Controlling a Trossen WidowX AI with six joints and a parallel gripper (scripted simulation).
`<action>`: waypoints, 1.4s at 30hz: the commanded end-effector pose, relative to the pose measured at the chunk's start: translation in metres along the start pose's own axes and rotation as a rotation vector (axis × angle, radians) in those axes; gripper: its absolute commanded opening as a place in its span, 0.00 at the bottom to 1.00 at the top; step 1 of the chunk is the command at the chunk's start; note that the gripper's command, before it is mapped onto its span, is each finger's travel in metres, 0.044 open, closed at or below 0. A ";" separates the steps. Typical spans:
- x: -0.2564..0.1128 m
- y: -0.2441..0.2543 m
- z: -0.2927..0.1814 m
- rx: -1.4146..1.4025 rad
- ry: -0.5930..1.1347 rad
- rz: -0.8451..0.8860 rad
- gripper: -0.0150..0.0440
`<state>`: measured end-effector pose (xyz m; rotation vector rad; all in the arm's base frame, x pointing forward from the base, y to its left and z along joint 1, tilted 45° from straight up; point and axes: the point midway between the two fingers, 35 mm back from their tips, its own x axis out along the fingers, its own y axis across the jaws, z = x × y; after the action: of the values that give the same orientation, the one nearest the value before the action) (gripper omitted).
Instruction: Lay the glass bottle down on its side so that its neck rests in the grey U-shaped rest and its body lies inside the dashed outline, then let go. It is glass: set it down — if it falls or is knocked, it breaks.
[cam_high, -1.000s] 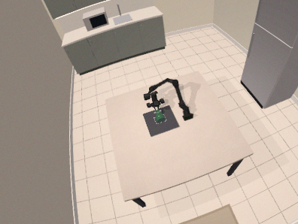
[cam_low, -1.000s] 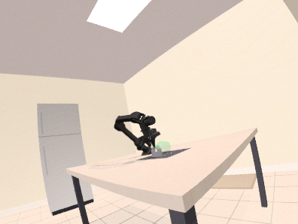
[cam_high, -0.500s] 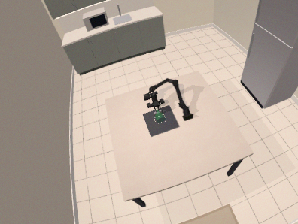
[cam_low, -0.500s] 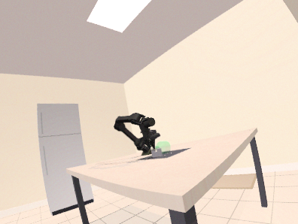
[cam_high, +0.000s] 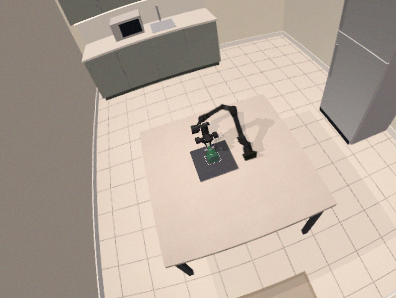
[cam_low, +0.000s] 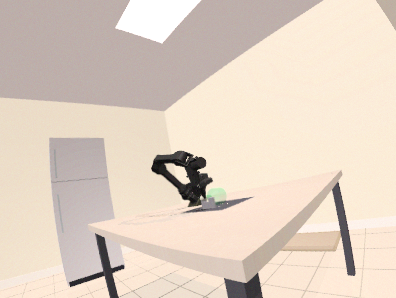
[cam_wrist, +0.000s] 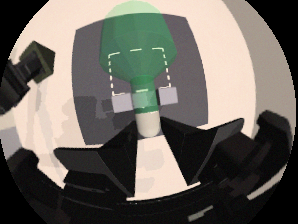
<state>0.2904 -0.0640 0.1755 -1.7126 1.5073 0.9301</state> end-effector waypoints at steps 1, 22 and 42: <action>0.002 -0.001 0.002 -0.001 -0.003 -0.001 0.46; 0.005 -0.001 0.002 0.002 0.013 0.001 0.46; 0.009 -0.001 0.002 0.002 0.034 0.002 0.46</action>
<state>0.2910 -0.0697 0.1716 -1.7381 1.5364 0.8989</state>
